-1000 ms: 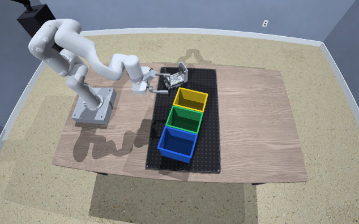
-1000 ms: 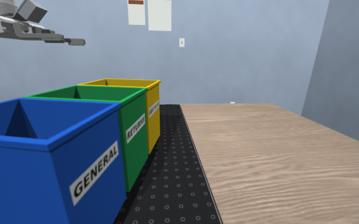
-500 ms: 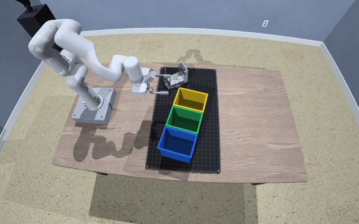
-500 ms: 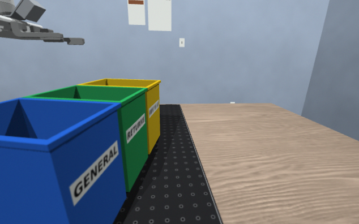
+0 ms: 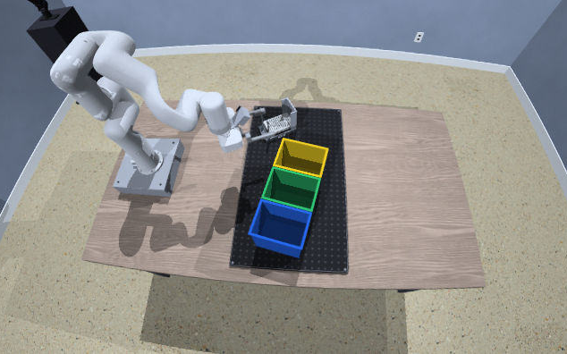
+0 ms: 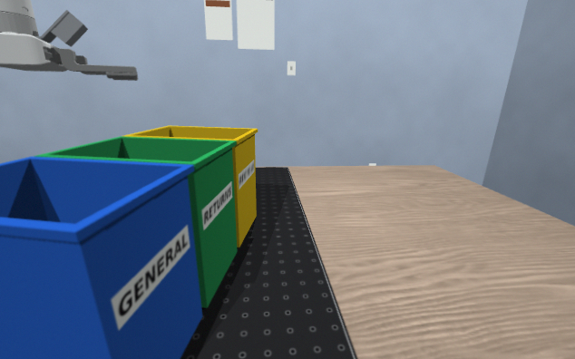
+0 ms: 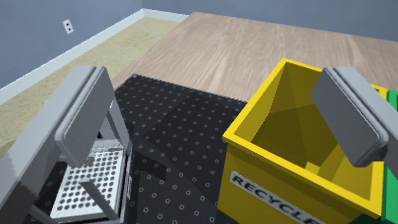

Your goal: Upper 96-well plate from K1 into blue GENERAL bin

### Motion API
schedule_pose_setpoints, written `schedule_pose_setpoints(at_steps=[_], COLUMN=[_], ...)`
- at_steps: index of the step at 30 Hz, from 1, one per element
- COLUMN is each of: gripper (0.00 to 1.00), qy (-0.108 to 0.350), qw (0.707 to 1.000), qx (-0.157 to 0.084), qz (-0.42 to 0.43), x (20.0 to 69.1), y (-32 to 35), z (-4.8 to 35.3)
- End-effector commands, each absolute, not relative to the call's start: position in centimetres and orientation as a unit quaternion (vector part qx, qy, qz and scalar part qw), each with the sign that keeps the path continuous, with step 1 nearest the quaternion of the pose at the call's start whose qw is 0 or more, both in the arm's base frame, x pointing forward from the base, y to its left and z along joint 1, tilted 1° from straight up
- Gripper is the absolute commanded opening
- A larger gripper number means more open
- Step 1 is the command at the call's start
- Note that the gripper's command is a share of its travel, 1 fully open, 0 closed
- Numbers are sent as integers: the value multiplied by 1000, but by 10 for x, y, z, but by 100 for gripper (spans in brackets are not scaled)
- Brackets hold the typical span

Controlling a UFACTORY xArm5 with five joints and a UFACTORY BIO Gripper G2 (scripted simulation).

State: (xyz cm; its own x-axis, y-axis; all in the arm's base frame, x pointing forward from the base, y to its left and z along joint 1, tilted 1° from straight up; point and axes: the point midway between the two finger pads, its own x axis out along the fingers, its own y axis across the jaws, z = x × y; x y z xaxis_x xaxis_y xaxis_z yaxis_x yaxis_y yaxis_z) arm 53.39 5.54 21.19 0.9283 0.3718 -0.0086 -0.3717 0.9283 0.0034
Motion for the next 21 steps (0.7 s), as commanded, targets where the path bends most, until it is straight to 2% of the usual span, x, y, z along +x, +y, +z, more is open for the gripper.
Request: schedule_pose_setpoints(at_steps=[1,21], gripper=[37,37], qy=[4,4], qw=[968,968], qx=[-2,-2], qz=[251,251], x=[538,543], y=[81,169], z=[207,186])
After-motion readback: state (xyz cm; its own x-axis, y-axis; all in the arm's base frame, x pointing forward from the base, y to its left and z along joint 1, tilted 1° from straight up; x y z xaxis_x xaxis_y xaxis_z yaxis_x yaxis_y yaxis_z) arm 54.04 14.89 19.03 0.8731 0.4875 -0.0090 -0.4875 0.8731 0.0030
